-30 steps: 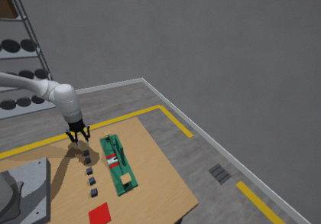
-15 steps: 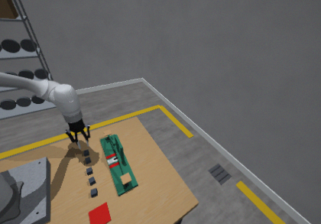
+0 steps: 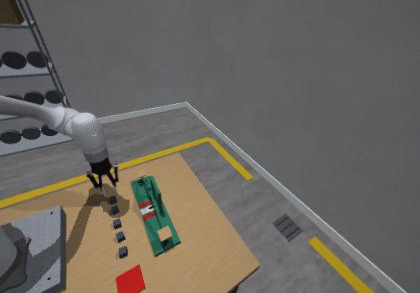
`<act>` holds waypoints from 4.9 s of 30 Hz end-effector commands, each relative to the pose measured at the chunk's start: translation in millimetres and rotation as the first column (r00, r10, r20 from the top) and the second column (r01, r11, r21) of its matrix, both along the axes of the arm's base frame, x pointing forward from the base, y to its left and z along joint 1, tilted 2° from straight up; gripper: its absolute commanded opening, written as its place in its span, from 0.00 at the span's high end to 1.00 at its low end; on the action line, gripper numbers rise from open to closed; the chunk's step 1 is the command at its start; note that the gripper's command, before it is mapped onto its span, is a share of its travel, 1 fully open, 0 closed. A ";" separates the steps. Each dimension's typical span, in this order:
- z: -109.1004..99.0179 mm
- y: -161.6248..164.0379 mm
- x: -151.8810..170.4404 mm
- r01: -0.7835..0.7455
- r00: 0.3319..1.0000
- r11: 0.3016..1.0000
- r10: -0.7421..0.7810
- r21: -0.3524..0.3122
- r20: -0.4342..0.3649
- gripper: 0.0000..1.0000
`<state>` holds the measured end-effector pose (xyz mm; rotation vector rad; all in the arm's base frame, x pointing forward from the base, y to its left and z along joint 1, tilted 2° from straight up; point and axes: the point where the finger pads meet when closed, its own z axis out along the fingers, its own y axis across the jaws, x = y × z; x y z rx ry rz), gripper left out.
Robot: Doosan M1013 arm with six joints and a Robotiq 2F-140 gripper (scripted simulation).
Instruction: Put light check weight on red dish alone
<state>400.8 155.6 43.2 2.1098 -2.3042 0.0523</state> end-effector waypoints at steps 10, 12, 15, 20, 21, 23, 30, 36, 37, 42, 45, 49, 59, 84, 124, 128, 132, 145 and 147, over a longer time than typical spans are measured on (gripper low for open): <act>-15.1 -0.2 0.1 0.000 1.000 1.000 0.000 0.000 0.000 0.65; -18.3 -0.3 0.1 0.000 1.000 1.000 0.000 0.000 0.000 0.65; -23.0 -0.4 0.1 0.000 1.000 1.000 0.000 0.000 0.000 0.65; -27.3 -0.5 0.1 0.000 1.000 1.000 0.000 0.000 0.000 0.65; -28.6 -0.5 0.1 0.000 1.000 1.000 0.000 0.000 0.000 0.65; -31.1 -0.5 0.2 0.000 1.000 1.000 0.000 0.000 0.000 0.65; -37.4 -0.7 0.2 0.000 1.000 1.000 0.000 0.000 0.000 0.65; -39.3 -0.7 0.2 0.000 1.000 1.000 0.000 0.000 0.000 0.65; -39.5 -0.7 0.2 0.000 1.000 1.000 0.000 0.000 0.000 0.65; -40.2 -0.7 0.2 0.000 1.000 1.000 0.000 0.000 0.000 0.65; -40.2 -0.7 0.2 0.000 1.000 1.000 0.000 0.000 0.000 0.65; -40.2 -0.7 0.2 0.000 1.000 1.000 0.000 0.000 0.000 0.65; -40.2 -0.7 0.2 0.000 1.000 1.000 0.000 0.000 0.000 0.65; -42.4 -0.8 0.2 0.000 1.000 1.000 0.000 0.000 0.000 0.65; -76.0 -2.0 0.6 0.000 1.000 1.000 0.000 0.000 0.000 0.65; -76.0 -2.0 0.6 0.000 1.000 1.000 0.000 0.000 0.000 0.65; -76.0 -2.0 0.6 0.000 1.000 1.000 0.000 0.000 0.000 0.65; -76.0 -2.0 0.6 0.000 1.000 1.000 0.000 0.000 0.000 0.65; -76.0 -2.0 0.6 0.000 1.000 1.000 0.000 0.000 0.000 0.76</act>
